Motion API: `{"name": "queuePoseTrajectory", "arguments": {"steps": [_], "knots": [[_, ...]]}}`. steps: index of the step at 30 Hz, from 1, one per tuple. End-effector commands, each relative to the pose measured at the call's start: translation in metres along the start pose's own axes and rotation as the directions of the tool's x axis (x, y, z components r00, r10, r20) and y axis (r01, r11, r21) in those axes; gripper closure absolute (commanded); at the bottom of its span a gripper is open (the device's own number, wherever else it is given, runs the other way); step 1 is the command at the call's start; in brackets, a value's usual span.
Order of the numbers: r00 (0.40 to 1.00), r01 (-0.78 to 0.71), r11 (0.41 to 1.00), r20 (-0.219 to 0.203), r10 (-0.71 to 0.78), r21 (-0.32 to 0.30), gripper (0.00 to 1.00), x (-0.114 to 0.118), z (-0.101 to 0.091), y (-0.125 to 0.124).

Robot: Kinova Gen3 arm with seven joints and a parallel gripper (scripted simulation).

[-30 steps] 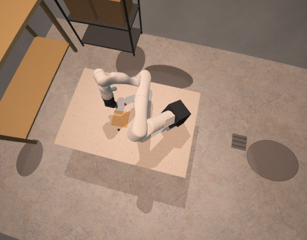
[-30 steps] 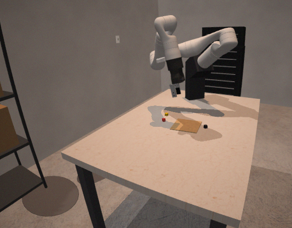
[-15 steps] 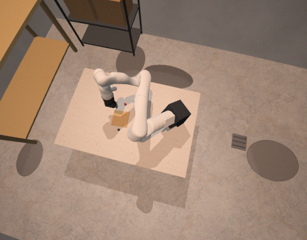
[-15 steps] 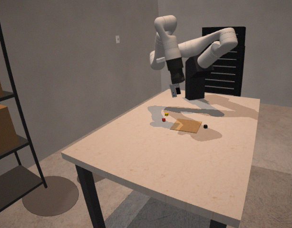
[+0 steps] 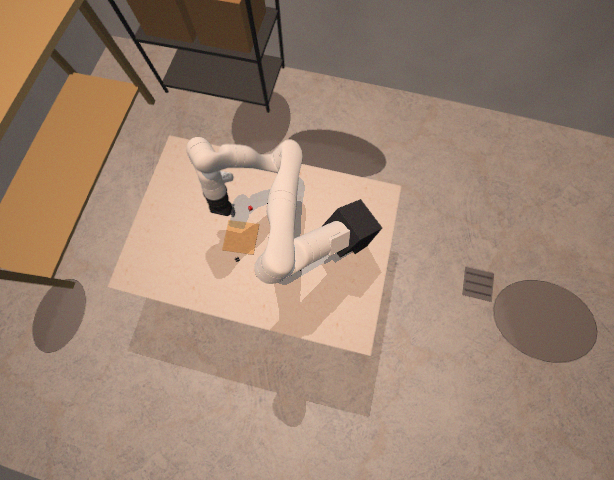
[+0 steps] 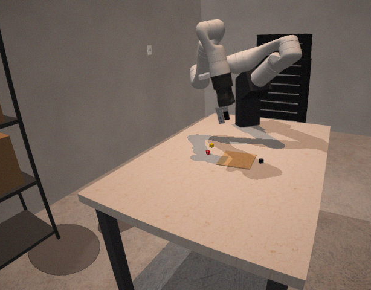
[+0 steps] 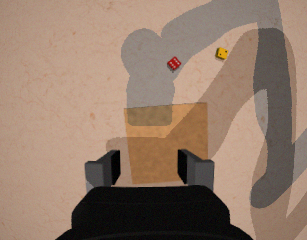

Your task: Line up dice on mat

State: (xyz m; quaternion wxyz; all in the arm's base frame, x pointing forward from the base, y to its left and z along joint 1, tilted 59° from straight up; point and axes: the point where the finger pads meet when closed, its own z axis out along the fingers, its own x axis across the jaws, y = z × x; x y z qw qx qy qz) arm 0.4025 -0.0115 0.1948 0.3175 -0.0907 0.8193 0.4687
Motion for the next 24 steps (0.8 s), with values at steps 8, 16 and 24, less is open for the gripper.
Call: {"name": "queuePoseTrajectory", "arguments": {"steps": [8, 16, 24], "knots": [[1.0, -0.021, 0.991, 0.0, 0.022, 0.134, 0.0, 0.056, 0.006, -0.046], [1.0, -0.021, 0.989, -0.002, 0.021, 0.147, 0.0, 0.068, 0.007, -0.055], [1.0, -0.021, 0.987, -0.003, 0.021, 0.159, 0.0, 0.074, 0.008, -0.059]]}}
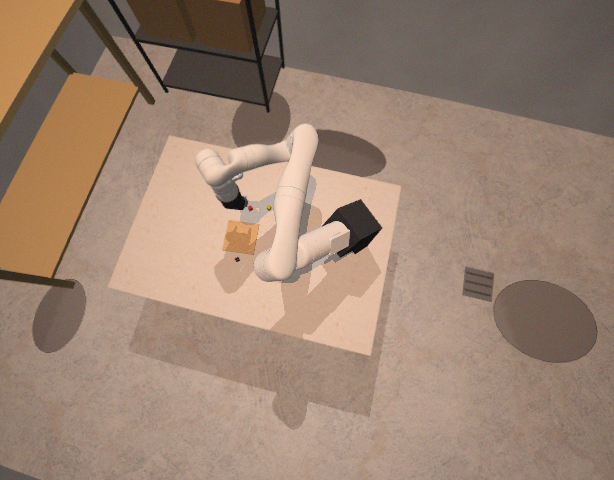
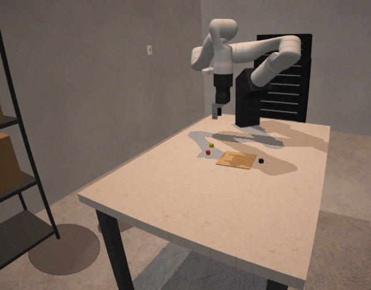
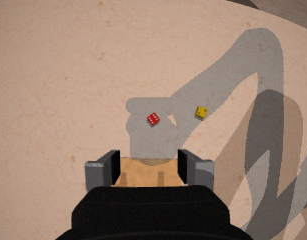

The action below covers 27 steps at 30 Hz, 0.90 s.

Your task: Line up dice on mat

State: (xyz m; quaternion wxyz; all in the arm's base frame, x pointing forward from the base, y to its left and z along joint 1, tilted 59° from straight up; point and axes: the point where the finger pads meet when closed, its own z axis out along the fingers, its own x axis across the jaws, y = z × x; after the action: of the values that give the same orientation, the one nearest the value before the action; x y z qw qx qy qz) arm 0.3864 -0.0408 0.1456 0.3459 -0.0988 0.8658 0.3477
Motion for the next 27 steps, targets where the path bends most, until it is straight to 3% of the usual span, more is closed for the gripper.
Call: {"name": "queuePoseTrajectory", "arguments": {"steps": [1, 8, 13, 27], "knots": [[0.992, -0.129, 0.988, -0.008, 0.129, -0.083, 0.0, 0.037, 0.024, -0.005], [0.992, -0.129, 0.988, -0.008, 0.129, -0.083, 0.0, 0.037, 0.024, -0.005], [0.992, -0.129, 0.99, -0.011, 0.128, -0.056, 0.0, 0.054, 0.026, -0.011], [0.992, -0.129, 0.991, -0.013, 0.128, -0.034, 0.0, 0.069, 0.028, -0.016]]}}
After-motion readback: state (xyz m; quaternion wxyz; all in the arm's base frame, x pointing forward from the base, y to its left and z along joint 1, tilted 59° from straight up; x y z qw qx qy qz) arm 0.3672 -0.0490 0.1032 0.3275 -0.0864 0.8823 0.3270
